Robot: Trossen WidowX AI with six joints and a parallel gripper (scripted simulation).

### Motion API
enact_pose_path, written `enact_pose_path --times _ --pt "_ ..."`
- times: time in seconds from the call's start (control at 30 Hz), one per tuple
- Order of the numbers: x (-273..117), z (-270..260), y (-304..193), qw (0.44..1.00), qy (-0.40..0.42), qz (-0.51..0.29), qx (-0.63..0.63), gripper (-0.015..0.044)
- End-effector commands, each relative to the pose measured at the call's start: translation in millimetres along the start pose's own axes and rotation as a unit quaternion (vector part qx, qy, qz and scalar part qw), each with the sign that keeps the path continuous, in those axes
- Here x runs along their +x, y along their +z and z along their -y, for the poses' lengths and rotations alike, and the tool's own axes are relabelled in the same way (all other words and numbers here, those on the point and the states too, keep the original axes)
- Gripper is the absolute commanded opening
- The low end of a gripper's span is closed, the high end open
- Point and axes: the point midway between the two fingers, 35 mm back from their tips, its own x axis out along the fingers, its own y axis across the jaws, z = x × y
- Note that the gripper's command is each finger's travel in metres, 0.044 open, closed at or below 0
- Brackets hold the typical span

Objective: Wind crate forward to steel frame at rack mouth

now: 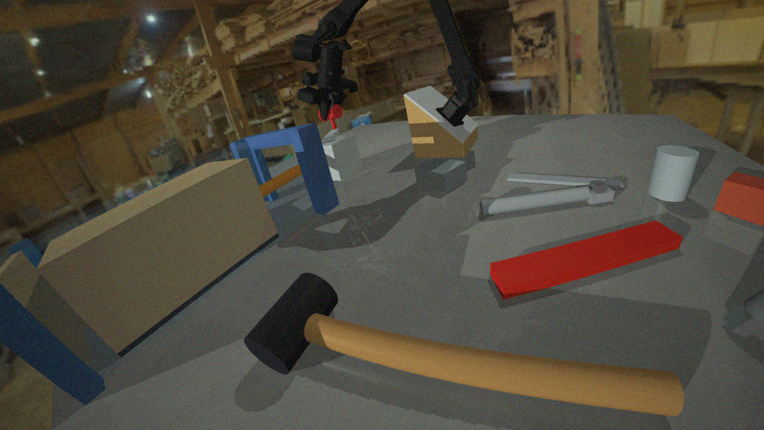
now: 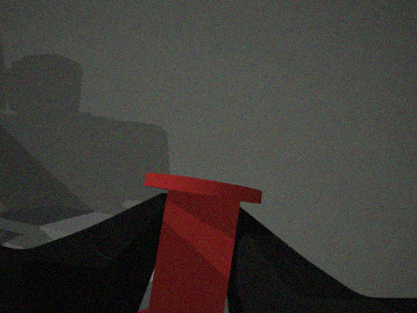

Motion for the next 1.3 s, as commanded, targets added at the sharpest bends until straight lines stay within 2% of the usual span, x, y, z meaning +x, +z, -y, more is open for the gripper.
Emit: enact_pose_path --times 0.0,1.27 --pt "7 -12 6 1.000 0.008 0.003 -0.004 0.0000" --pt "16 -56 30 1.000 0.010 0.004 -0.005 0.0000"
